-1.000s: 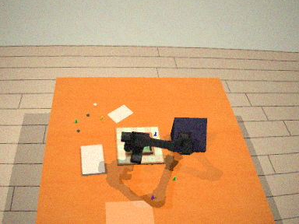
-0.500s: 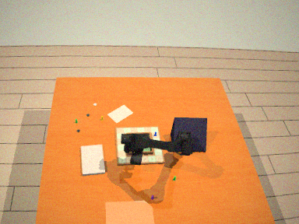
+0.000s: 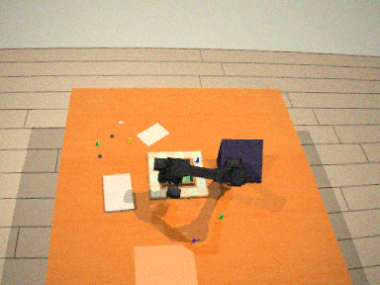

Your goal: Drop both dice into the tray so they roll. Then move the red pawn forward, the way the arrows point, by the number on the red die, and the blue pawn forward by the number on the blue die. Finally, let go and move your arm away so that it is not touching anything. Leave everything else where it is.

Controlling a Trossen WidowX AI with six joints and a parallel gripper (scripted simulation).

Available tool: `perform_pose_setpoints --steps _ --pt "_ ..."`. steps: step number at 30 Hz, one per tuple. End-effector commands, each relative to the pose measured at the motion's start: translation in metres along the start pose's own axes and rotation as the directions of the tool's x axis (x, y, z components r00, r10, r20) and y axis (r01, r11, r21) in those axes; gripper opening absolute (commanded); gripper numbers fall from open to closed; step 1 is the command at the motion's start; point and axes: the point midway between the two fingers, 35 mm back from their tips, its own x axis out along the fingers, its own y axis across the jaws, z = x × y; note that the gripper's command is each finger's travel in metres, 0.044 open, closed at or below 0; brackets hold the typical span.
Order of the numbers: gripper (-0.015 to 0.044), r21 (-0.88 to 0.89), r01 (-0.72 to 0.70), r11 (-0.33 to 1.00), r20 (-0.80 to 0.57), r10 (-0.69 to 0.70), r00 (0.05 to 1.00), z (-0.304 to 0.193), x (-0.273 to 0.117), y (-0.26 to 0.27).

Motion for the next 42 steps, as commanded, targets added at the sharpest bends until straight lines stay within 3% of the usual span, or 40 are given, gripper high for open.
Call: perform_pose_setpoints --steps 1,5,14,24,42 --pt "0.044 0.015 0.007 1.0 0.014 -0.007 1.0 0.001 -0.032 -0.005" --pt "0.044 0.015 0.007 1.0 0.014 -0.007 1.0 0.001 -0.032 -0.005" --pt "0.0204 -0.11 0.068 0.992 0.033 -0.065 0.997 -0.017 -0.045 -0.13" --pt "0.02 -0.26 0.024 0.965 0.012 -0.021 1.0 -0.082 -0.04 -0.213" --pt "0.02 -0.264 0.021 0.964 0.012 -0.019 1.0 -0.084 -0.024 -0.215"
